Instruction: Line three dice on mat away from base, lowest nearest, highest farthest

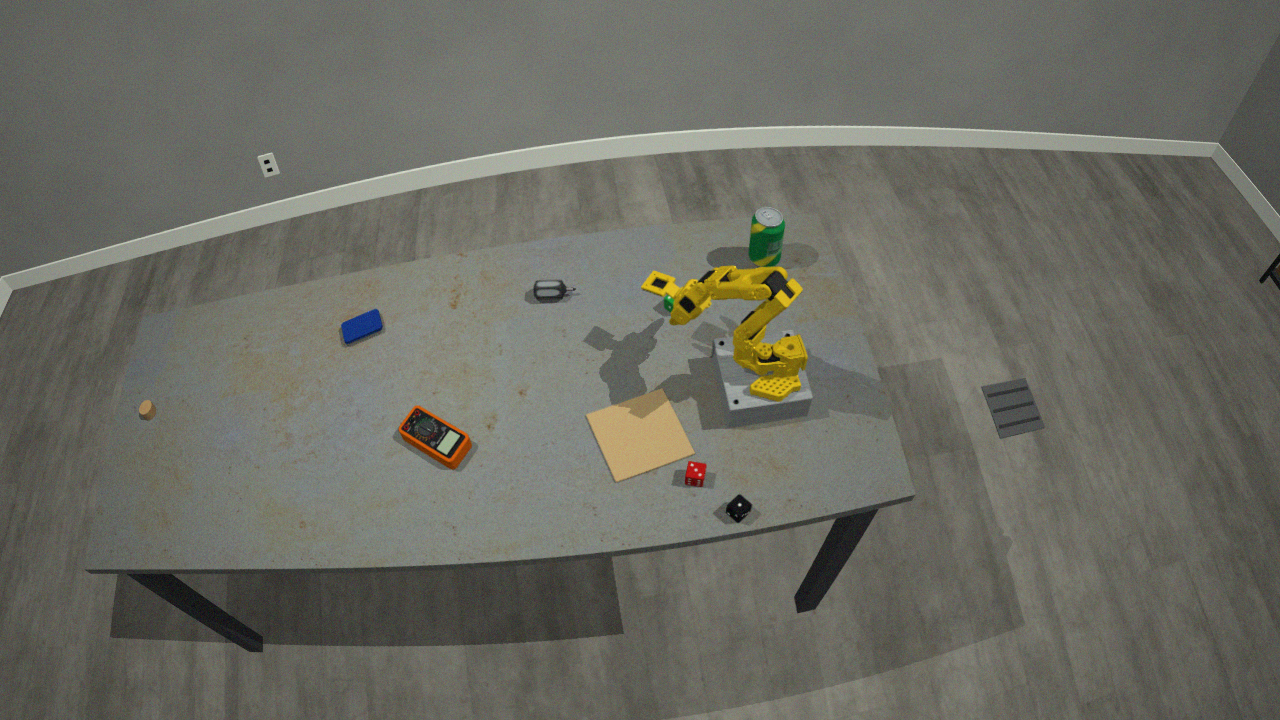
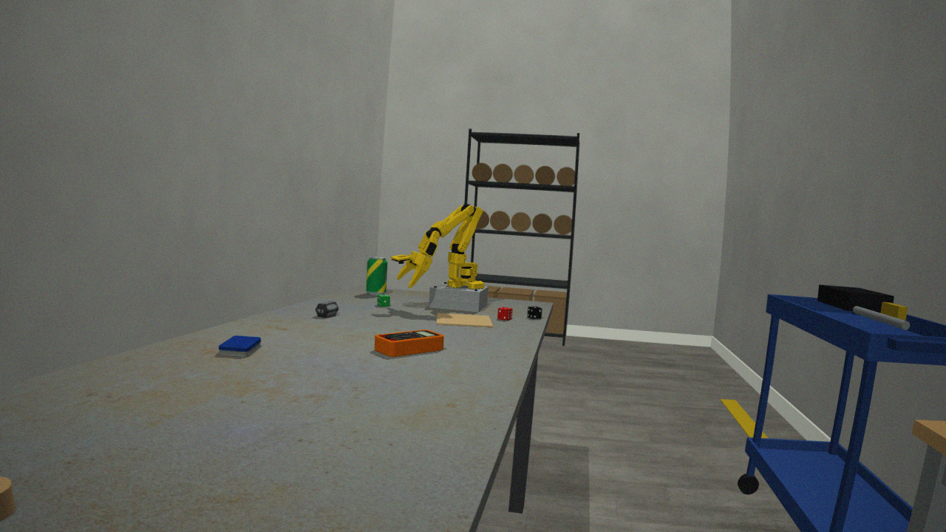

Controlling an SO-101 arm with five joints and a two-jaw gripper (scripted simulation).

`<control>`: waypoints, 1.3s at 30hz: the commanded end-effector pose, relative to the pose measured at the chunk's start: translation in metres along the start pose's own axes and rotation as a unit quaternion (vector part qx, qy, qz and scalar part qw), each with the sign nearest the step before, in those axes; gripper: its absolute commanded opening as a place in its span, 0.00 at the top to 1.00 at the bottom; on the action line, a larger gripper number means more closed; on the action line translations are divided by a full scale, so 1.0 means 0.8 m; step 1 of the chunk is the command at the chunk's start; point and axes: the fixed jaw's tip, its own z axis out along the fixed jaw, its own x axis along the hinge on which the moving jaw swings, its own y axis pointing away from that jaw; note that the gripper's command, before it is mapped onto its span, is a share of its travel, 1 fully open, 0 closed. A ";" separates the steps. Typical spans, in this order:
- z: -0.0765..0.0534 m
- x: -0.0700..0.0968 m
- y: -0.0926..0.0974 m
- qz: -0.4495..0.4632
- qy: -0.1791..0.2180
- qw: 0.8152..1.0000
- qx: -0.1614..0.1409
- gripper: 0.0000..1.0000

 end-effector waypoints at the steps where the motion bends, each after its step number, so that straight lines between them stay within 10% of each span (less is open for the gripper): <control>1: 0.007 0.008 -0.021 0.071 -0.028 0.997 0.026 0.58; 21: 0.011 0.032 -0.056 0.201 -0.058 0.975 0.070 0.65; 39: 0.026 -0.005 -0.073 0.199 -0.046 0.977 0.067 0.65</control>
